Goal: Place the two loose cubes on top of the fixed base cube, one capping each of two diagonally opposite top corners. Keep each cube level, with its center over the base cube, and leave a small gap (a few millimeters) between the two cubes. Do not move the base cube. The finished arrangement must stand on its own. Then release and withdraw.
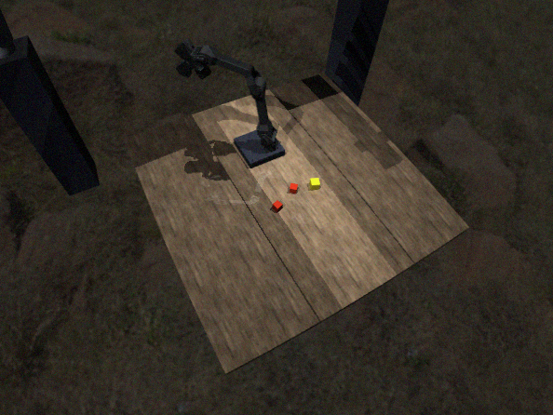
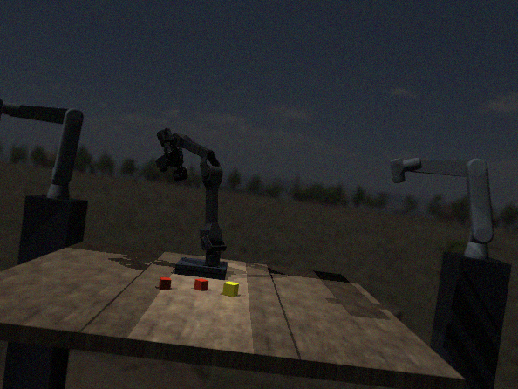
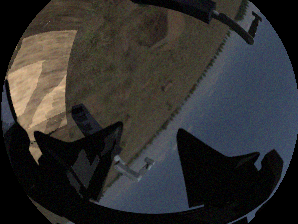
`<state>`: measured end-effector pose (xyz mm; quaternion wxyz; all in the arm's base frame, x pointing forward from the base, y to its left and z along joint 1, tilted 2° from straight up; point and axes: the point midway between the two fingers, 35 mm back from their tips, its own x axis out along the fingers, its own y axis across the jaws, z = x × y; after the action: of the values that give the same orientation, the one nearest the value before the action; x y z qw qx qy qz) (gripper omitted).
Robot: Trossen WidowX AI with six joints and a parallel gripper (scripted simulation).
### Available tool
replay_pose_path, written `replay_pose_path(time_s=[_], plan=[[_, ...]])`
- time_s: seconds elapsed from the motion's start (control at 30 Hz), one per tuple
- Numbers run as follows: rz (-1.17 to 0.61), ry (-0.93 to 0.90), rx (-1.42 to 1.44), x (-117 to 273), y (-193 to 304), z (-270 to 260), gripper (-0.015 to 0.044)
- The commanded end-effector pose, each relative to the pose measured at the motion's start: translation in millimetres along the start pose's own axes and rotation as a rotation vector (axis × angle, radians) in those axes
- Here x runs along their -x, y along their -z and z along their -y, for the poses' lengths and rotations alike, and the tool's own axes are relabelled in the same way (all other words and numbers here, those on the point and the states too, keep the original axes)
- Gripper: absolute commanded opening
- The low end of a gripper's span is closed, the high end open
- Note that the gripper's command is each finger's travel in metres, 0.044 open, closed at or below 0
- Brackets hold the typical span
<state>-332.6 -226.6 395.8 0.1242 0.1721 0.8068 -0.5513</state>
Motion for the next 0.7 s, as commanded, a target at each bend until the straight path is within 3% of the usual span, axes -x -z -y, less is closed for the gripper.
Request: replay_pose_path(time_s=[0.0,0.33,0.67], plan=[[0.117,0.003,0.044,23.3,-35.8,-10.9,0.0265],[0.428,0.004,0.196,103.4,-123.7,-55.9,0.0265],[0.712,-0.010,0.374,196.6,-178.0,-121.3,0.0265]])
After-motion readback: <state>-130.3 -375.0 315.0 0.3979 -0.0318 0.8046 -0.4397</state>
